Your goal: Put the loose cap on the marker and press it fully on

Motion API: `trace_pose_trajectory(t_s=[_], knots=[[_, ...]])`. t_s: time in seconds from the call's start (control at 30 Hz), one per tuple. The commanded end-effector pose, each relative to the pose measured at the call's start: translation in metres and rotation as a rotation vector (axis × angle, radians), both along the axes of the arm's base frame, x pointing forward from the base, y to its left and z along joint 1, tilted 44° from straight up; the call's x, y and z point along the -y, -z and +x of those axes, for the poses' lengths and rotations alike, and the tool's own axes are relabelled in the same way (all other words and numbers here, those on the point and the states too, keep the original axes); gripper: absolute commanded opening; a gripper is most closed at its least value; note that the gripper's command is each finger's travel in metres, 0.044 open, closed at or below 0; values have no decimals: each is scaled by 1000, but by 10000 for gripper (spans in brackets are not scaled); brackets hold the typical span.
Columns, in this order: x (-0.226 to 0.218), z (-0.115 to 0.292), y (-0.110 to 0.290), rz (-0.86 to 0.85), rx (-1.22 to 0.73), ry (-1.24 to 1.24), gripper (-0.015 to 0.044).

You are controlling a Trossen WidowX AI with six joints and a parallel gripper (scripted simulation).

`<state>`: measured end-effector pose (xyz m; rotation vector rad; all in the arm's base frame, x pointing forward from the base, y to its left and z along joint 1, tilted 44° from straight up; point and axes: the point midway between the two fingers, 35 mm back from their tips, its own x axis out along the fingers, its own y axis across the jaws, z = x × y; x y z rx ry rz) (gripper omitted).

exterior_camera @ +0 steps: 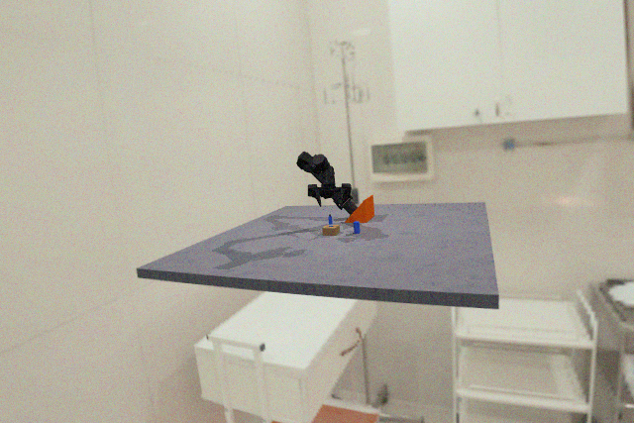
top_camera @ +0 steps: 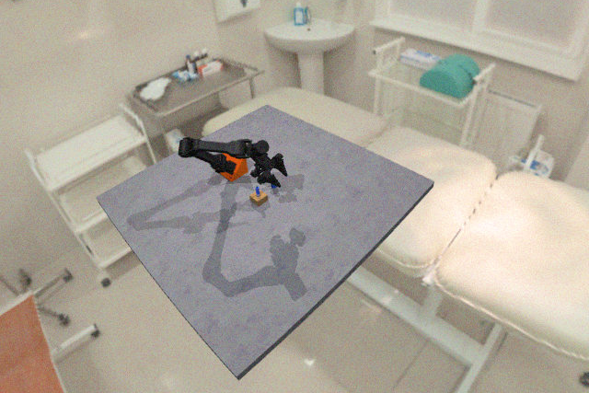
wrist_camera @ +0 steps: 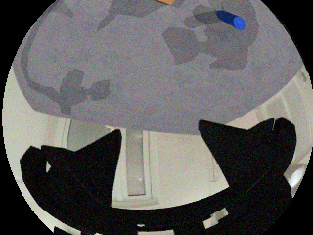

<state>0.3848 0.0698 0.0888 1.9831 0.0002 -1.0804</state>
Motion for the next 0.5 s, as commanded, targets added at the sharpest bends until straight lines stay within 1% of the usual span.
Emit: trace_pose_trajectory(t_s=[0.0, 0.07, 0.17, 0.33, 0.47], knots=[[-1, -1, 1, -12, -13, -13, 374], [-5, -6, 10, -110, -119, -120, 321], [-14, -19, 27, -320, -362, -378, 242], [-26, -46, 51, -623, -764, -847, 238], [-32, -69, 63, -815, -1077, -1255, 238]])
